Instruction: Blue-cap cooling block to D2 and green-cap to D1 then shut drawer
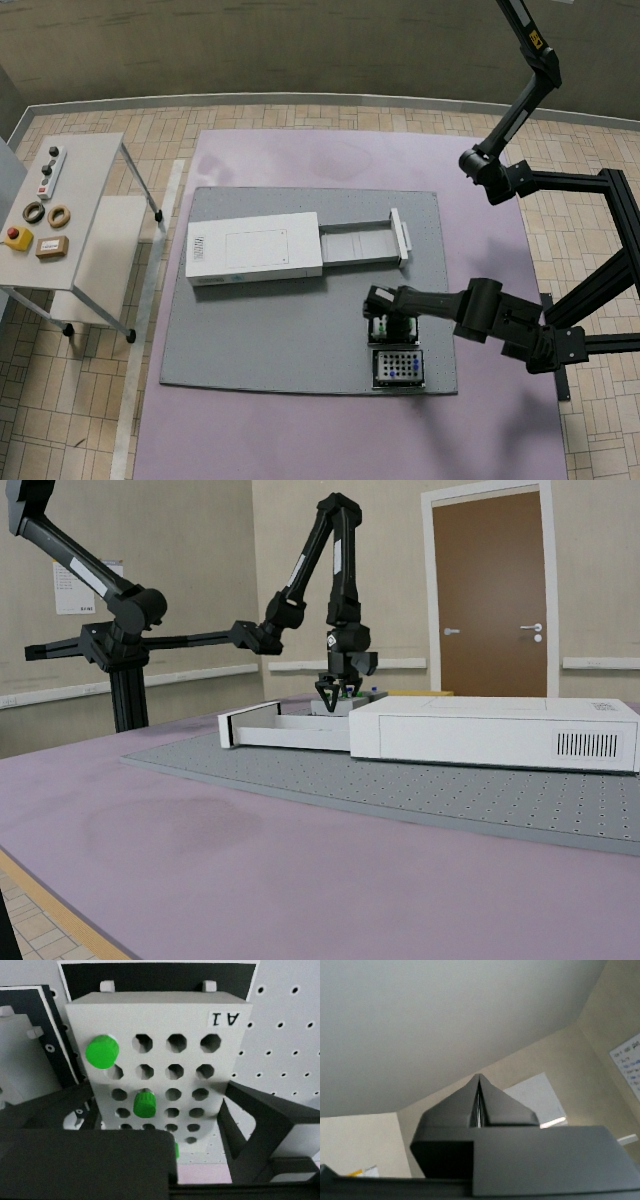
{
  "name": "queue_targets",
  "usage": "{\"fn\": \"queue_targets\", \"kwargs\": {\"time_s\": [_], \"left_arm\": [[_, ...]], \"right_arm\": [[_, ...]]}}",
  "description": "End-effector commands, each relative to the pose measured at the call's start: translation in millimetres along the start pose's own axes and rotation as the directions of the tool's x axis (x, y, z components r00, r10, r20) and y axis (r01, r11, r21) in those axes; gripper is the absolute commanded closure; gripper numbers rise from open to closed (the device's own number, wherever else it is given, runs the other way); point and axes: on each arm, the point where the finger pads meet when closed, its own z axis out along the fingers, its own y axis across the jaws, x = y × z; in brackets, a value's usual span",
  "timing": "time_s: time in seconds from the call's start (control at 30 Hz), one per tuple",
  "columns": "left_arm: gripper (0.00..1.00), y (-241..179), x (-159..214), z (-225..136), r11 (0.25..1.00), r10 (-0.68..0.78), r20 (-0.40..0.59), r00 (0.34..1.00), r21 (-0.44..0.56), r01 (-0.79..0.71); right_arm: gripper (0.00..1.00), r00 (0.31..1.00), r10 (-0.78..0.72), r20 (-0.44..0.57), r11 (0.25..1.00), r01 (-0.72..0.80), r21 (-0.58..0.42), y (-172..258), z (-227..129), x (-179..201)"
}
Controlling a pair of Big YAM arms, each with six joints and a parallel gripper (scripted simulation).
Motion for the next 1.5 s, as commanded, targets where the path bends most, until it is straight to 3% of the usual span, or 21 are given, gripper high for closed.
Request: {"fn": "queue_targets", "kwargs": {"time_s": [0.0,0.1,0.23,1.47], "left_arm": [[0.03,-6.5,-25.0,-1.5,1.000,-0.008,0.049,0.999,0.016,0.007],[0.00,-6.9,-30.0,-7.8,0.999,-0.021,0.077,0.997,0.028,0.019],[0.00,-5.6,-24.7,-8.8,1.000,-0.008,0.041,0.999,0.016,0.007],[0.00,-5.7,-18.0,-4.6,1.000,-0.008,0.041,0.999,0.016,0.007]], "right_arm": [[1.00,1.000,-0.001,0.018,1.000,0.001,-0.001,-0.6,1.1,-11.9],[1.00,1.000,-0.001,0.018,1.000,0.001,-0.001,-0.6,1.1,-11.9],[1.00,1.000,-0.001,0.018,1.000,0.001,-0.001,-0.6,1.1,-11.9],[1.00,1.000,-0.001,0.018,1.000,0.001,-0.001,-0.6,1.1,-11.9]]}}
